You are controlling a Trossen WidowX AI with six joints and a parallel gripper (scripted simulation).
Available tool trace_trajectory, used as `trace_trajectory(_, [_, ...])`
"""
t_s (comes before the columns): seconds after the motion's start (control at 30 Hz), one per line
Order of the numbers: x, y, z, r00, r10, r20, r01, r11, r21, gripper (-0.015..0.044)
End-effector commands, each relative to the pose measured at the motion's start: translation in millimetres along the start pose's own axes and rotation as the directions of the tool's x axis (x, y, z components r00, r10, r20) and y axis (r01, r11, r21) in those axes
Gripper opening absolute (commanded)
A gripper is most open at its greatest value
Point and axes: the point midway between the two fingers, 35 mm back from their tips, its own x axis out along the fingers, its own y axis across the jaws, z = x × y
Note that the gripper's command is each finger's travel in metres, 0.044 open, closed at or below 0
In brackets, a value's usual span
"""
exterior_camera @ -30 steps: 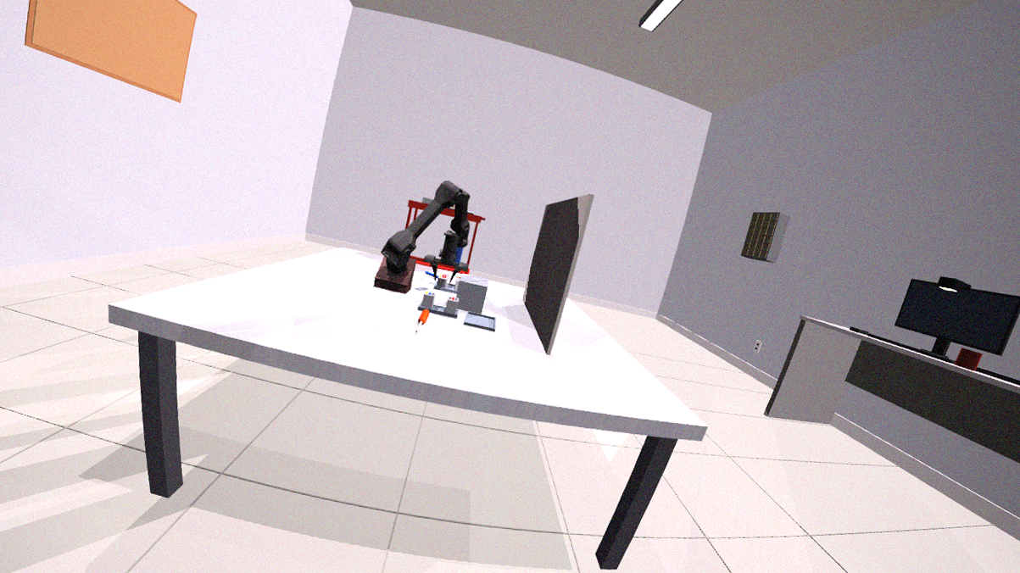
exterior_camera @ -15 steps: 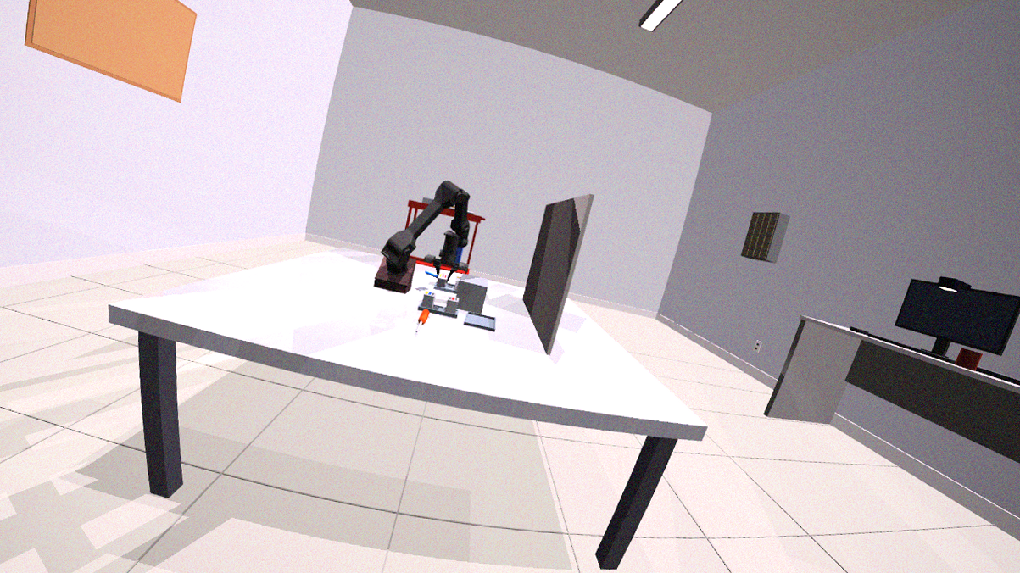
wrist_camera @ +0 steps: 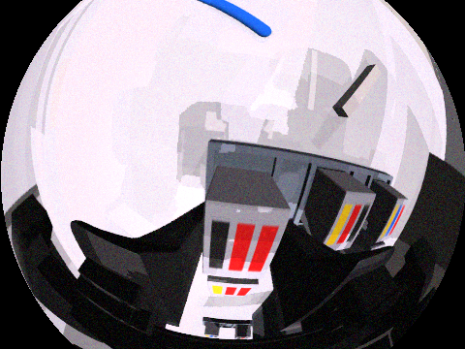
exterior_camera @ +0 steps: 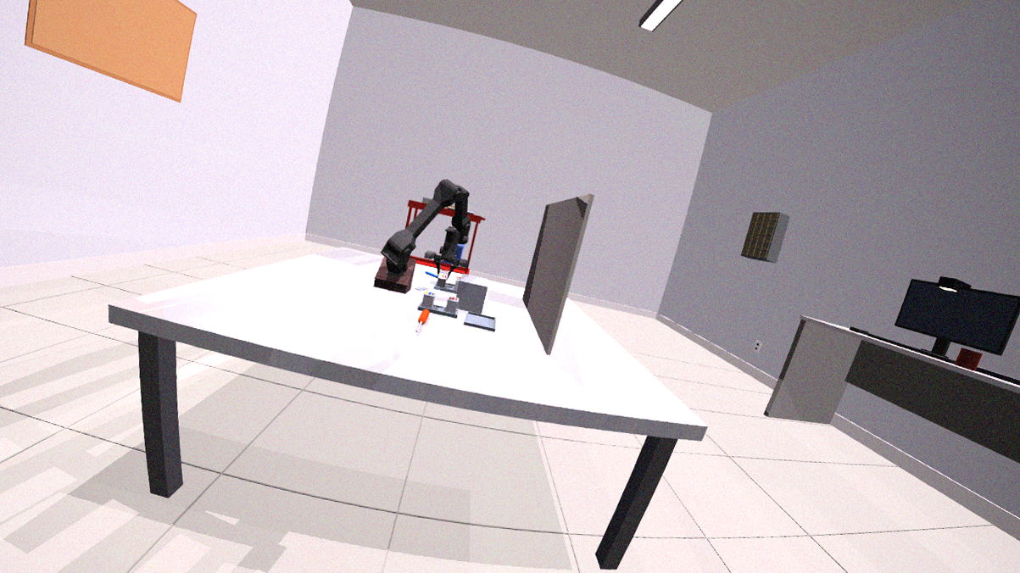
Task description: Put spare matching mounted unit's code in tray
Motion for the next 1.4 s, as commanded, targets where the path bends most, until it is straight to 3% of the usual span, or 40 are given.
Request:
trace_trajectory(0.0, [-30, -2, 4, 1.0, -0.011, 0.022, 0.011, 1.0, 0.007, 0.0])
trace_trajectory(0.17, [-62, 0, 2, 1.0, -0.012, 0.022, 0.012, 1.0, 0.005, 0.0])
trace_trajectory(0.37, [-63, -2, 2, 1.0, -0.018, 0.024, 0.018, 1.0, 0.001, 0.0])
trace_trajectory(0.9, [-117, -4, 5, 1.0, -0.011, 0.024, 0.011, 1.0, 0.003, 0.0])
trace_trajectory(1.37, [-138, -84, -64, 0.996, -0.028, 0.087, 0.03, 0.999, -0.022, 0.0])
